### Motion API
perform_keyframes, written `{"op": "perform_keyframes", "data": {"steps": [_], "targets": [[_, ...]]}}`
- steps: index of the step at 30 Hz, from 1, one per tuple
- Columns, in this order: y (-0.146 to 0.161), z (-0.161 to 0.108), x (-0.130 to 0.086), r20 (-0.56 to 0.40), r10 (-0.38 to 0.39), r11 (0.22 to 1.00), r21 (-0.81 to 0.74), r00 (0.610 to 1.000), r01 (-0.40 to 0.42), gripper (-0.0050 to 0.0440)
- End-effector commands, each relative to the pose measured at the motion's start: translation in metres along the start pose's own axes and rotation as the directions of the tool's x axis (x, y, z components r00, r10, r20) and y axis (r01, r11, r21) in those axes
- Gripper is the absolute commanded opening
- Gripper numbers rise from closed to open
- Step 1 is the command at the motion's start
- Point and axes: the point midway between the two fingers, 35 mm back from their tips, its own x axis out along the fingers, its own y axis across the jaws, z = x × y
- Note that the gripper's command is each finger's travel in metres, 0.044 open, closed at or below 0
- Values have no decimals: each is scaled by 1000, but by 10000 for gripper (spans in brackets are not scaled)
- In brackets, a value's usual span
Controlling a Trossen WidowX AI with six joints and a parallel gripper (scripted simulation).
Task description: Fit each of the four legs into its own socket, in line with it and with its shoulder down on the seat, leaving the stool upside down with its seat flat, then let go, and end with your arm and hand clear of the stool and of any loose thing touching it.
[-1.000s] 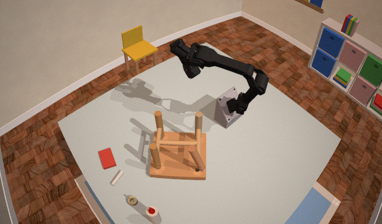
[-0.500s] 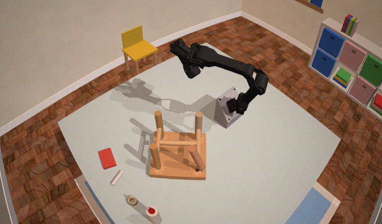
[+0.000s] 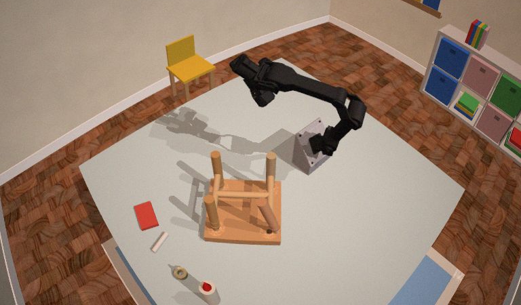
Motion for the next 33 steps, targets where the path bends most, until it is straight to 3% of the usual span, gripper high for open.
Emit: {"op": "perform_keyframes", "data": {"steps": [1,10,12,18,27,29,30,33], "targets": [[0,-17,-15,-47,12,987,-159,999,-19,440],[-7,-47,-44,-141,10,867,-493,990,-79,440],[-7,-47,-44,-141,10,867,-493,990,-79,440],[-15,-69,-67,-213,1,689,-708,977,-155,440],[-28,-95,-97,-299,-19,390,-881,954,-269,440],[-28,-95,-97,-299,-19,390,-881,954,-269,440],[-33,-102,-106,-324,-27,301,-905,946,-302,440],[-39,-110,-117,-352,-40,195,-921,935,-338,440]]}}
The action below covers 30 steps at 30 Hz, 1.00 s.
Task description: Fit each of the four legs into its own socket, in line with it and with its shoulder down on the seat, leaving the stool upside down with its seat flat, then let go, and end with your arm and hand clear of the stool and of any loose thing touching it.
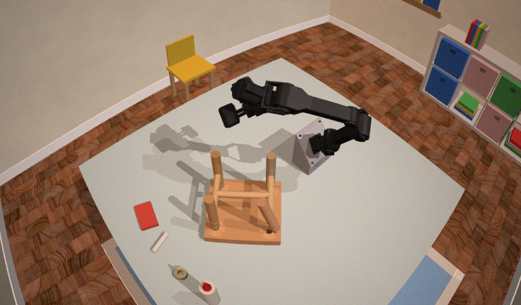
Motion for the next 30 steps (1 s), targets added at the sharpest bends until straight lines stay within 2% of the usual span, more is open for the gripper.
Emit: {"op": "perform_keyframes", "data": {"steps": [1,6,11,13,14,18,28,30], "targets": [[14,-14,-12,-24,39,986,-160,999,-42,440],[26,-29,-24,-58,75,932,-352,996,-91,440],[37,-44,-35,-94,109,840,-524,990,-142,440],[37,-44,-35,-94,109,840,-524,990,-142,440],[42,-52,-42,-113,125,782,-600,986,-168,440],[49,-65,-51,-144,148,677,-707,978,-206,440],[65,-101,-78,-228,201,331,-899,953,-286,440],[65,-101,-78,-228,201,331,-899,953,-286,440]]}}
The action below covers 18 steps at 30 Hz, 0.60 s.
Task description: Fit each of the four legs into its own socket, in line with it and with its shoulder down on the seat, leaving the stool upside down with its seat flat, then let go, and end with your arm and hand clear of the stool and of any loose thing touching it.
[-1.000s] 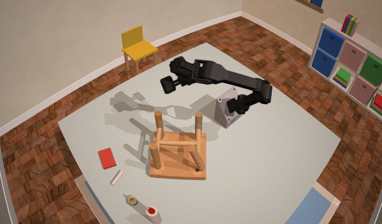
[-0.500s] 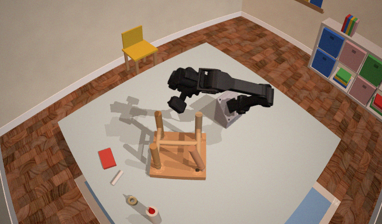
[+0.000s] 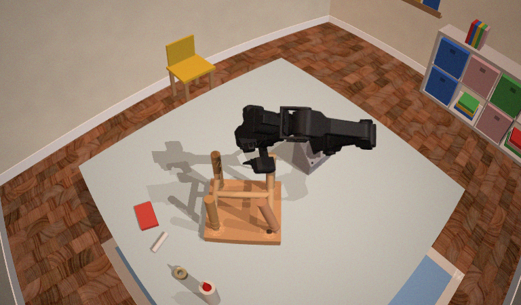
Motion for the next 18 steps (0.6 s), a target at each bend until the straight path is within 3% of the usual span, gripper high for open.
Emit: {"op": "perform_keyframes", "data": {"steps": [1,7,14,17,18], "targets": [[20,-1,-8,4,46,986,-161,999,-44,440],[45,-3,-17,3,104,920,-380,995,-95,440],[76,-8,-30,-2,177,774,-617,984,-140,440],[80,-9,-32,-4,187,748,-648,982,-145,440],[91,-11,-37,-7,212,680,-717,977,-153,440]]}}
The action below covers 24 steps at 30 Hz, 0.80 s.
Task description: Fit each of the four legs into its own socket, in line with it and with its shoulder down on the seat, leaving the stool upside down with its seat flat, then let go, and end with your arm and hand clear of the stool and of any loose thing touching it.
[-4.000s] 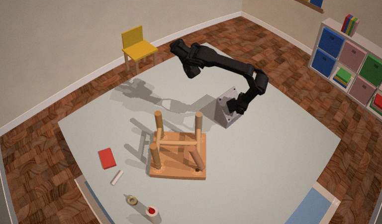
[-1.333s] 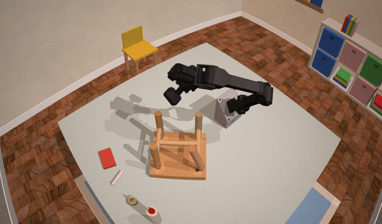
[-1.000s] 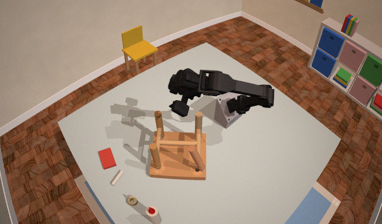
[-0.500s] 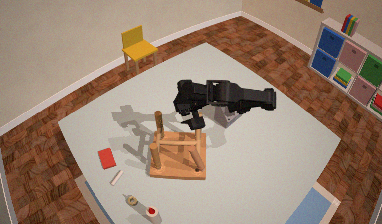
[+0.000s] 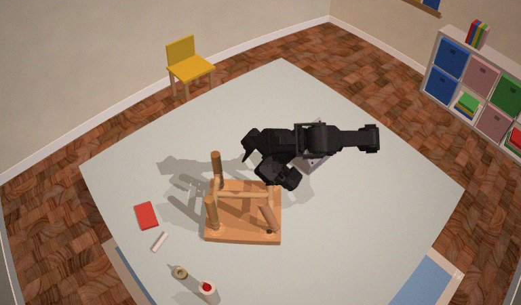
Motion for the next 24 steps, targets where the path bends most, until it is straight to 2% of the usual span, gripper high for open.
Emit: {"op": "perform_keyframes", "data": {"steps": [1,8,16,24], "targets": [[19,9,-5,23,39,986,-161,999,-35,440],[49,22,-14,55,106,904,-421,993,-73,440],[50,22,-14,57,109,900,-431,992,-74,440],[58,20,-2,57,109,900,-431,992,-74,440]]}}
